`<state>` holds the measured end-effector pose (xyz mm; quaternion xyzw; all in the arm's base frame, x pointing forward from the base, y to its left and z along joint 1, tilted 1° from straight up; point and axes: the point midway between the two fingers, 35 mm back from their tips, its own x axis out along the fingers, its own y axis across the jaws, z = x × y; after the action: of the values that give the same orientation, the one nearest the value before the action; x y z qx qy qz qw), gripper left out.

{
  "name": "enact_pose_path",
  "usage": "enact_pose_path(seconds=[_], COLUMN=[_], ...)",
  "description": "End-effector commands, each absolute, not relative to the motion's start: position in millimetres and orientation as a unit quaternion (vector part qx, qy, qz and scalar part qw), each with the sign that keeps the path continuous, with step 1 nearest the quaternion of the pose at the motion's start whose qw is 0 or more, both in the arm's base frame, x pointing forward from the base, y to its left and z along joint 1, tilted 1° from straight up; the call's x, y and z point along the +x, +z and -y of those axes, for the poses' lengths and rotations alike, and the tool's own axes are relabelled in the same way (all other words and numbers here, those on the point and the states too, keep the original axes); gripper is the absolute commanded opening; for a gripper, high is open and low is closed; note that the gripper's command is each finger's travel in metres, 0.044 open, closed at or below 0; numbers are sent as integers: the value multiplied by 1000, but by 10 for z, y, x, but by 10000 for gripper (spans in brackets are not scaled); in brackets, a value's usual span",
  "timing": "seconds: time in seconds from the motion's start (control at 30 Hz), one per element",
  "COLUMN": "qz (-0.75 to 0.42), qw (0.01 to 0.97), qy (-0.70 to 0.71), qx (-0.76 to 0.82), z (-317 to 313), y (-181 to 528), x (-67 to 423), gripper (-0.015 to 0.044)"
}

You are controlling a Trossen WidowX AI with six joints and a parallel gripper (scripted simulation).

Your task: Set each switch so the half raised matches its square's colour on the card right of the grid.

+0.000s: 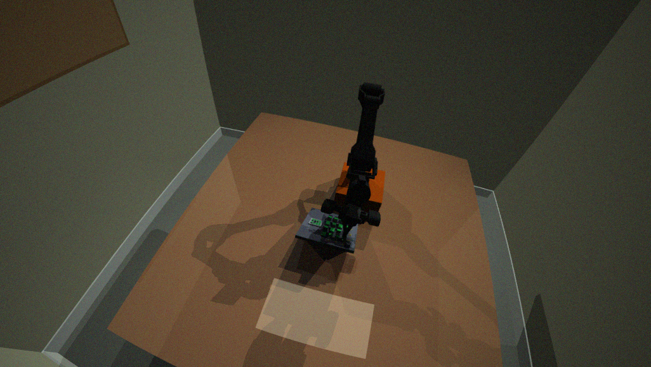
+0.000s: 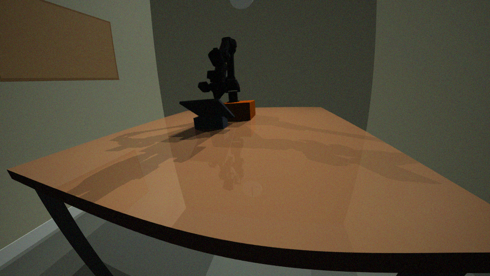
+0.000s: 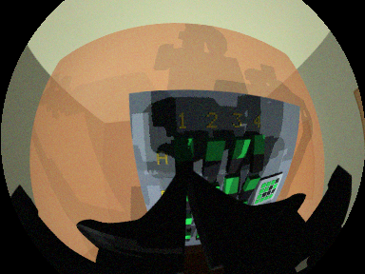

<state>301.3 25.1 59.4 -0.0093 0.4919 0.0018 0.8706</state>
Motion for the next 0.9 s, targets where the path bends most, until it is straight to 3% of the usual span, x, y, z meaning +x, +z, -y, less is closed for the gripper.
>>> enact_pose_path(seconds=[0.0, 0.57, 0.87], qz=[-492, -492, -504], qw=[870, 870, 864], qy=[3, 3, 2], qx=[-10, -10, -10], z=[-250, -250, -255], y=[580, 560, 1134], x=[3019, 3030, 2716], gripper=[0, 0, 0])
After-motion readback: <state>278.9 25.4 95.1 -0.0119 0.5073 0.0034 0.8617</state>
